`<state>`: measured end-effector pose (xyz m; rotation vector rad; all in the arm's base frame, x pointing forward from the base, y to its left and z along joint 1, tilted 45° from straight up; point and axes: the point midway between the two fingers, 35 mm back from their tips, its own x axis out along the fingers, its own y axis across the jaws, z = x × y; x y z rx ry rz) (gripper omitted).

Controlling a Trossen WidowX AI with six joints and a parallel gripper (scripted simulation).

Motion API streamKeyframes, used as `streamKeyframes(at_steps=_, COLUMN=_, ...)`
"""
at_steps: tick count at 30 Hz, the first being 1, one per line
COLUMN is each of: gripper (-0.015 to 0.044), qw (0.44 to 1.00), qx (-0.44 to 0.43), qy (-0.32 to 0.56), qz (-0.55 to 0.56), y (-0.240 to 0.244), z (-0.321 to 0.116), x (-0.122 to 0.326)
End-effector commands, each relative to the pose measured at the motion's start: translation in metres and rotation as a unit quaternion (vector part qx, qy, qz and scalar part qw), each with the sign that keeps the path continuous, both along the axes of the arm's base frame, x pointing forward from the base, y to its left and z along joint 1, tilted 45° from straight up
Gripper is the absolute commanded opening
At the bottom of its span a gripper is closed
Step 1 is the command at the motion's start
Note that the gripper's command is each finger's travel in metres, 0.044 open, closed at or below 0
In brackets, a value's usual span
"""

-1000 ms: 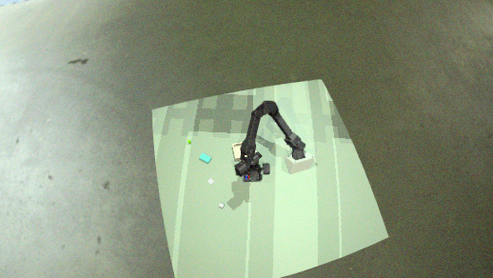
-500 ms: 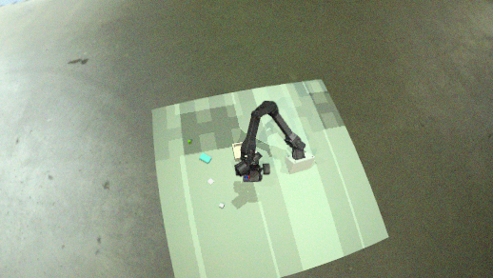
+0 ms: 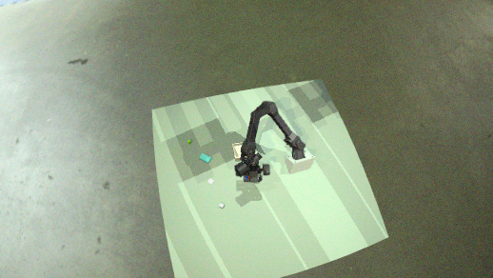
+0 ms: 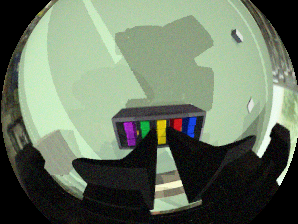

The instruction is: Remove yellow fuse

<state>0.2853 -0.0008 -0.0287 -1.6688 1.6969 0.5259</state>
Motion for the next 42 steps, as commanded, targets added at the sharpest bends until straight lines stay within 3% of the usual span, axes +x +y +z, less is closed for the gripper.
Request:
streamKeyframes(at_steps=1, gripper=0.0042, qw=1.000, qx=0.000, qy=0.000, qz=0.000, y=0.000, z=0.000, x=0.000)
streamKeyframes(at_steps=8, gripper=0.0000, qw=1.000, qx=0.000, qy=0.000, qz=0.000, y=0.000, z=0.000, x=0.000)
streamKeyframes(at_steps=42, gripper=0.0000, qw=1.000, qx=0.000, qy=0.001, qz=0.001, y=0.011, z=0.010, x=0.000)
